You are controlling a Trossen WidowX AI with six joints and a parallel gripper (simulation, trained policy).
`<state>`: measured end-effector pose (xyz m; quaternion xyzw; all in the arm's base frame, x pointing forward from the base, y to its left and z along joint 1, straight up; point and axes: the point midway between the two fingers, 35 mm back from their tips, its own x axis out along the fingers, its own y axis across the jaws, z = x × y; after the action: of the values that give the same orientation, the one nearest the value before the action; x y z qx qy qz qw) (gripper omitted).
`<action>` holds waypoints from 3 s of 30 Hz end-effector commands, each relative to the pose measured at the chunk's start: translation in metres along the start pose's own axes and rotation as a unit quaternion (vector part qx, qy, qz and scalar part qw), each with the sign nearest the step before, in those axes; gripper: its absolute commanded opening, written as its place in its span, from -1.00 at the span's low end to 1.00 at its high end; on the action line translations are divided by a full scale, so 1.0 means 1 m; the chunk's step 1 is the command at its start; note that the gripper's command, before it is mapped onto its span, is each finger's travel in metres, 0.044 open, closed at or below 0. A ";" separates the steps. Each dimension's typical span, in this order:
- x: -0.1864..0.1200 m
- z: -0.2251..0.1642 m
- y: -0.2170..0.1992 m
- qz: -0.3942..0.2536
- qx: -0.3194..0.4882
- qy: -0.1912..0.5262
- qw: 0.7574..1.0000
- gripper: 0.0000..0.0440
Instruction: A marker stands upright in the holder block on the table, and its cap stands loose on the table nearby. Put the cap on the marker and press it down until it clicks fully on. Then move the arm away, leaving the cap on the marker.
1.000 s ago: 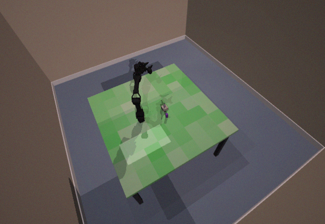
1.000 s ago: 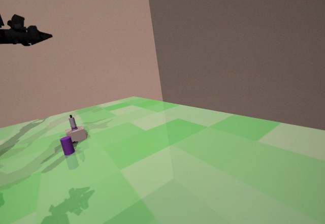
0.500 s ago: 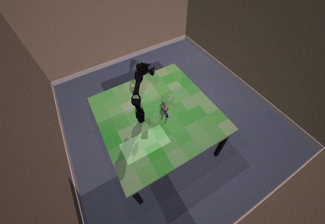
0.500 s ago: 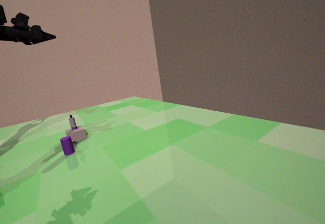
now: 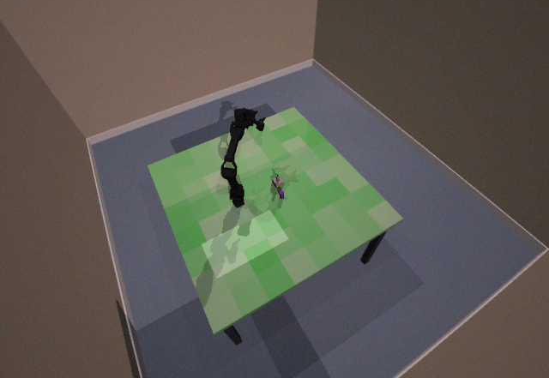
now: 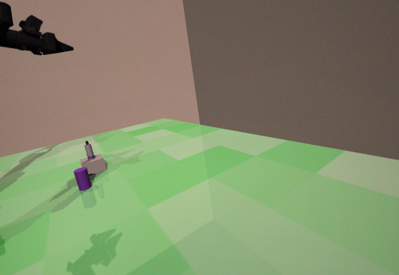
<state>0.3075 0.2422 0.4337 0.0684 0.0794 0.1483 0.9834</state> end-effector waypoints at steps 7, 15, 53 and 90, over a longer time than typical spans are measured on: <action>0.001 -0.008 -0.021 -0.012 0.016 0.034 0.999 0.51; 0.001 -0.016 -0.041 -0.028 0.032 0.064 0.997 0.51; -0.009 -0.063 -0.137 -0.139 0.124 0.198 0.962 0.50; -0.031 -0.112 -0.222 -0.266 0.227 0.305 0.886 0.49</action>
<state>0.3206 0.0383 0.2978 0.2122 0.4127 -0.1211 0.8775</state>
